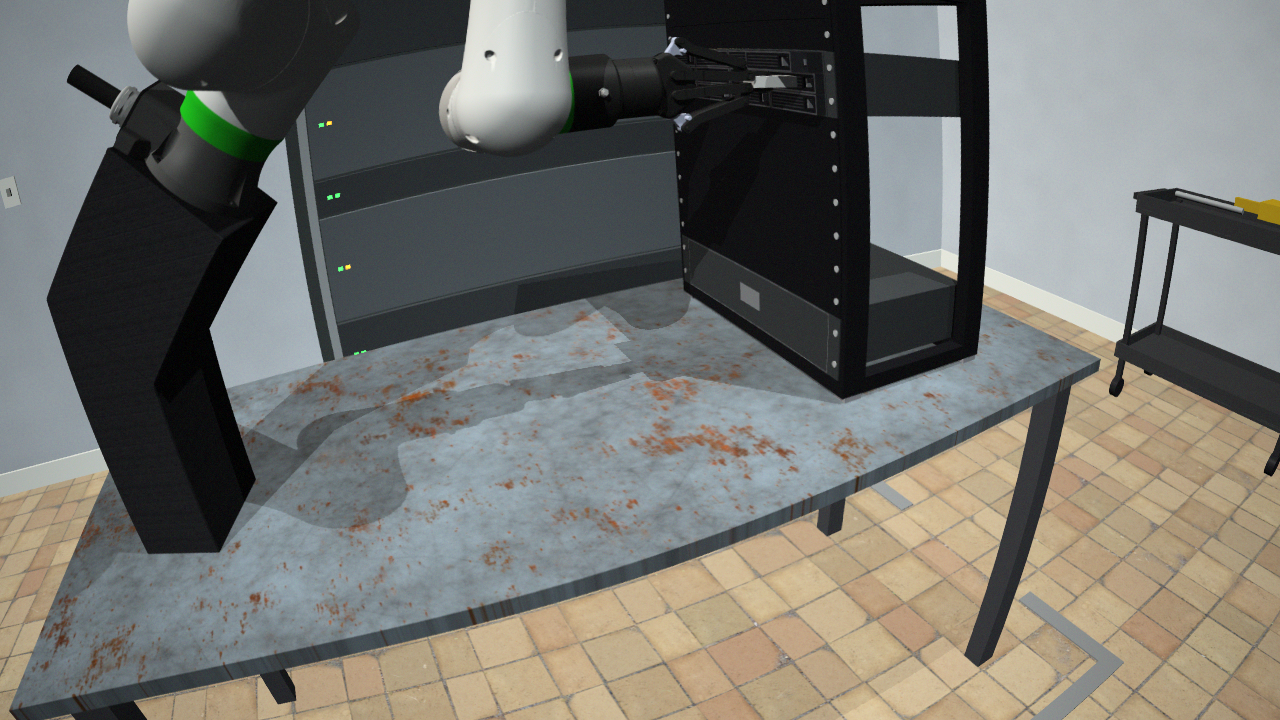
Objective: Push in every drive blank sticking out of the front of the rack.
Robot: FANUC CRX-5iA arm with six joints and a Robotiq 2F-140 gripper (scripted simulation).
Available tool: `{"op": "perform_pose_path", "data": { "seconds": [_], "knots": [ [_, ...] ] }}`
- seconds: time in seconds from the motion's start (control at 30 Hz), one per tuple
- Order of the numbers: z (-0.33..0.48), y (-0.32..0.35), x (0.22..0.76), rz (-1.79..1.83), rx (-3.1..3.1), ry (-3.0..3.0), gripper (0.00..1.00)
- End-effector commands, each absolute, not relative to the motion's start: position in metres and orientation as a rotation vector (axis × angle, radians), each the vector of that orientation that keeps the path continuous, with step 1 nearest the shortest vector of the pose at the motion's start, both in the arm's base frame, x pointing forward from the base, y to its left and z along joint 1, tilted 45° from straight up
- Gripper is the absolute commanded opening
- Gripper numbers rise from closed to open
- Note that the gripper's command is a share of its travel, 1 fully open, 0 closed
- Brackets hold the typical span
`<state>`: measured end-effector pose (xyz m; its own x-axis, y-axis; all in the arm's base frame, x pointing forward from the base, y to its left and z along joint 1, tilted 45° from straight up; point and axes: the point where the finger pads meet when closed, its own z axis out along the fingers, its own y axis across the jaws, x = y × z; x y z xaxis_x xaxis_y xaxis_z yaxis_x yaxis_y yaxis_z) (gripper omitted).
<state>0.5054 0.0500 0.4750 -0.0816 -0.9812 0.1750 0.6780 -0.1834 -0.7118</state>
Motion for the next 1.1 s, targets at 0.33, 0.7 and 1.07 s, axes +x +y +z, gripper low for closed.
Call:
{"op": "perform_pose_path", "data": {
  "seconds": [0.33,0.7,1.07],
  "knots": [
    [0.447,0.048,0.474,-1.620,-0.754,0.542,0.10],
    [0.421,0.045,0.447,-1.620,-0.754,0.542,0.10],
    [0.419,0.045,0.445,-1.620,-0.754,0.542,0.10]
  ]
}}
